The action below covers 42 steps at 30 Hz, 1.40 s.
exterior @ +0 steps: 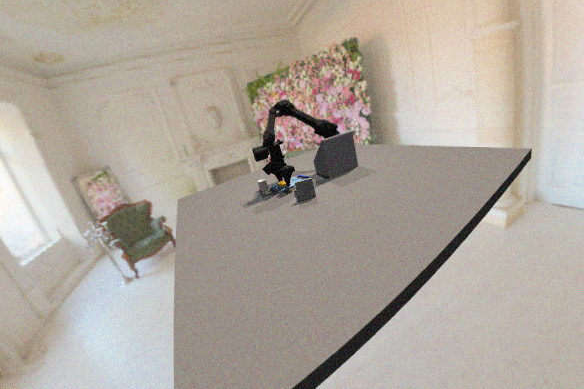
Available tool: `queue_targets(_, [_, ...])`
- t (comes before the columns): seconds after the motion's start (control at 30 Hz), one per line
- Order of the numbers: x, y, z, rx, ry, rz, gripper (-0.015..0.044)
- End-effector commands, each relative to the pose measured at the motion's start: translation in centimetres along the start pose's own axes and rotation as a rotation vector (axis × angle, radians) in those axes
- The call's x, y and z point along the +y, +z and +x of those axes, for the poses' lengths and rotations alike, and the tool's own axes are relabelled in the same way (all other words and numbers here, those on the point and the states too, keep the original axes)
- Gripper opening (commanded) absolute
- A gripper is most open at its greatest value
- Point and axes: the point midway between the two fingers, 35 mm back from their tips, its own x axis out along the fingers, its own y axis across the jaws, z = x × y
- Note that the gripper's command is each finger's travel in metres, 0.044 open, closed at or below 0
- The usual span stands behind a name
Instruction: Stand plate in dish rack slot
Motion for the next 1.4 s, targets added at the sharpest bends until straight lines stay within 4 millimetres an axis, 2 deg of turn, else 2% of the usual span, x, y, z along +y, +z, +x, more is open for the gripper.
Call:
queue_targets(0.0, [0.1, 0.8, -2.1, -0.015, 0.003, 0.007, 0.012])
queue_targets(0.17, [0.3, 1.3, -5.1, -0.017, 0.01, 0.006, 0.0])
queue_targets(0.47, [0.6, 1.4, -10.8, -0.016, 0.013, 0.006, 0.0])
queue_targets(0.8, [0.7, 1.3, -15.7, -0.017, 0.005, 0.008, 0.0])
queue_targets(0.93, [0.8, 1.3, -16.8, -0.014, 0.003, 0.007, 0.0])
queue_targets(1.07, [0.9, 1.2, -16.9, -0.014, 0.004, 0.012, 0.0])
queue_targets(1.37, [6.2, -2.5, -17.0, -0.012, 0.012, 0.295, 0.0])
